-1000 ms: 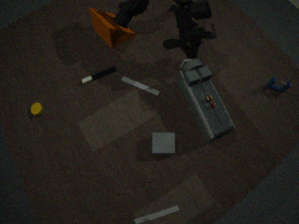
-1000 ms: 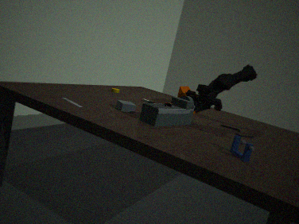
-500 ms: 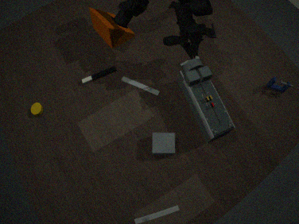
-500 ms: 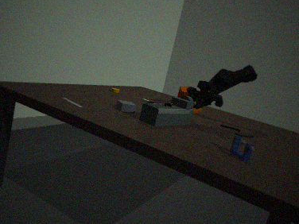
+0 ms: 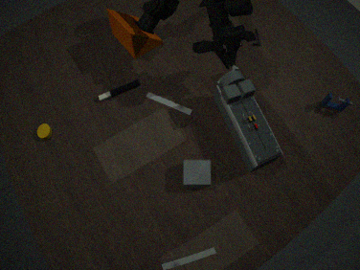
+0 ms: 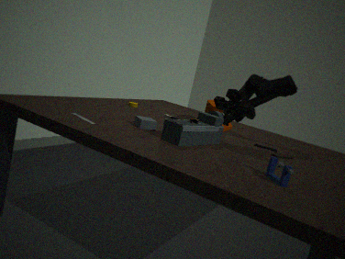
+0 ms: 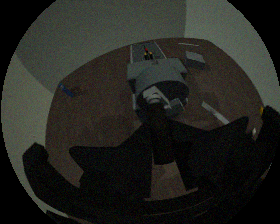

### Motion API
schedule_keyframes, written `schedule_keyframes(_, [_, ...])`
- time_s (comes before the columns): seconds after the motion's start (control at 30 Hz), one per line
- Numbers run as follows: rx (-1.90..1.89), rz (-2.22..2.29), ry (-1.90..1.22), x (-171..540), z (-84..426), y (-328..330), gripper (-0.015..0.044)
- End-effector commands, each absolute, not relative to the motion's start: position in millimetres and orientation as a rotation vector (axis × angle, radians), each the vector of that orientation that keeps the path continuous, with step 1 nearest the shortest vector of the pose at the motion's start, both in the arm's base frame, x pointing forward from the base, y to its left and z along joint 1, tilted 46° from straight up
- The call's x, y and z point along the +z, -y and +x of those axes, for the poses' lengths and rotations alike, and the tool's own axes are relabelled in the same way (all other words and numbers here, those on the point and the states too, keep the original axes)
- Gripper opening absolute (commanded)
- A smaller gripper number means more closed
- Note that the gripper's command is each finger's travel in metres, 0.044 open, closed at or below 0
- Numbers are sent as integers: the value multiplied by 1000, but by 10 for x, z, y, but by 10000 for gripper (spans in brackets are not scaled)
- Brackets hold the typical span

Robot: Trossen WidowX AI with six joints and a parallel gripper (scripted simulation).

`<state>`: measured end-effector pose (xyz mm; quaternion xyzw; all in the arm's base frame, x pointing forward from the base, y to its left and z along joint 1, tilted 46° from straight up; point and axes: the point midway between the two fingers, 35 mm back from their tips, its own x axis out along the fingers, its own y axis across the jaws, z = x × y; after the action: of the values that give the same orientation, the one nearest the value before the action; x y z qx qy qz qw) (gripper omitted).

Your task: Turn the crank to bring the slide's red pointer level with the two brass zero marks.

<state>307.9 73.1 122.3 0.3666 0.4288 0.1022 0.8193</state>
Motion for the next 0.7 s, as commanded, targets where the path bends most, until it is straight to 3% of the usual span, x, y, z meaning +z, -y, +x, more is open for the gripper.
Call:
schedule_keyframes(0.0, [205, 784, -911, 1203, 3071, -642, 0])
schedule_keyframes(0.67, [205, 784, -911, 1097, 3046, -542, 0])
